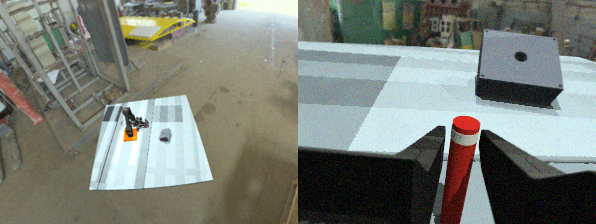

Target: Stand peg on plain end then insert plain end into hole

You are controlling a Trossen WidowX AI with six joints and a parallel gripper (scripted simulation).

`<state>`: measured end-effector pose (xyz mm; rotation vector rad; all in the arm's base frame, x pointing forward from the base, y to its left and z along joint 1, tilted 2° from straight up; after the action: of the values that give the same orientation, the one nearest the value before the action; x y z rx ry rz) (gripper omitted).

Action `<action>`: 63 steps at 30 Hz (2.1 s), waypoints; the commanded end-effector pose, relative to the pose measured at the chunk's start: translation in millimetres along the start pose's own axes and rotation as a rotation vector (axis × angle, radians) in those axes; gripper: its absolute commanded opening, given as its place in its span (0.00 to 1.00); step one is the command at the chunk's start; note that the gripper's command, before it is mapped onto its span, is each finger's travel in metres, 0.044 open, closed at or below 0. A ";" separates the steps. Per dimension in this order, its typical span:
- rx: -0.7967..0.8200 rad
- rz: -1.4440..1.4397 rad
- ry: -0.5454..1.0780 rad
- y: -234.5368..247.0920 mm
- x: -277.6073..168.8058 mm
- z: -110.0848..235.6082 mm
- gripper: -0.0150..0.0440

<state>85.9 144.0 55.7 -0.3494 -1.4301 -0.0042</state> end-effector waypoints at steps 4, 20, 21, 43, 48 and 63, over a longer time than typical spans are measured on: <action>0.000 0.002 0.000 -0.1 0.0 0.0 0.47; 0.000 0.002 0.000 -0.1 0.0 0.0 0.47; 0.000 0.002 0.000 -0.1 0.0 0.0 0.47; 0.000 0.002 0.000 -0.1 0.0 0.0 1.00; 0.000 0.002 0.000 -0.1 0.0 0.0 1.00; 0.010 0.016 0.019 -25.4 137.3 16.0 1.00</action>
<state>87.9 159.4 134.6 -0.3550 -1.4115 0.0012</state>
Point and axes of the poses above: the point midway between the two fingers, 35 mm back from their tips, its own z axis back along the fingers, its own y axis across the jaws, x = y × z, the point moved 9 cm from there along z, back along the fingers, and after that the axes turned 13 degrees about z, right-handed, at the moved point
